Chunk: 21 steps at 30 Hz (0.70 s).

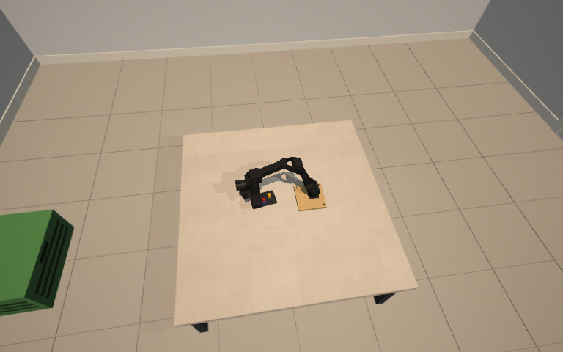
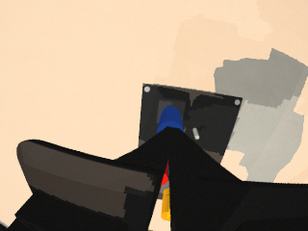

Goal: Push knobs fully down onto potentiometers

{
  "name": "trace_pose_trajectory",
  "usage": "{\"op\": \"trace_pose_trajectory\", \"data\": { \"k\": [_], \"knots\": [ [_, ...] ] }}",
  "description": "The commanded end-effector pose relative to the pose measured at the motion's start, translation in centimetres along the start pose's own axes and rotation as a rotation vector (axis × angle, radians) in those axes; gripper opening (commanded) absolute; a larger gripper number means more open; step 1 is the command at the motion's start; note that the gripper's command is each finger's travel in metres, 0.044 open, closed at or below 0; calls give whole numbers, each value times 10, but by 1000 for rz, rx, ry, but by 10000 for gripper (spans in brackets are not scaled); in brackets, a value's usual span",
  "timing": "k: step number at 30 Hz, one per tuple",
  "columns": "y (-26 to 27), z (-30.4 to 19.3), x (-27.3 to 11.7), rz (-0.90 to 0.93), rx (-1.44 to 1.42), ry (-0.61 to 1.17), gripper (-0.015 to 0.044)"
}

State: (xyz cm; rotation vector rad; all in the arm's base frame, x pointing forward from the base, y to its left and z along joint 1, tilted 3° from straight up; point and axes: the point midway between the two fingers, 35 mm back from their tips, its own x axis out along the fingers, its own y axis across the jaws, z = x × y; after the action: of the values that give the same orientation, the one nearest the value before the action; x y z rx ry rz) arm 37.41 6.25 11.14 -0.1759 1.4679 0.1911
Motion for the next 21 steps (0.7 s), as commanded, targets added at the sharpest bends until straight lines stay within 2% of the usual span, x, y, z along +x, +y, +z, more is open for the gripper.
{"op": "trace_pose_trajectory", "data": {
  "k": [1,9,18,21],
  "knots": [
    [1,1,-5,5,5,7,0],
    [1,0,-16,5,5,7,0],
    [0,-4,-10,1,0,19,236],
    [-2,-30,-22,2,1,20,315]
  ]
}}
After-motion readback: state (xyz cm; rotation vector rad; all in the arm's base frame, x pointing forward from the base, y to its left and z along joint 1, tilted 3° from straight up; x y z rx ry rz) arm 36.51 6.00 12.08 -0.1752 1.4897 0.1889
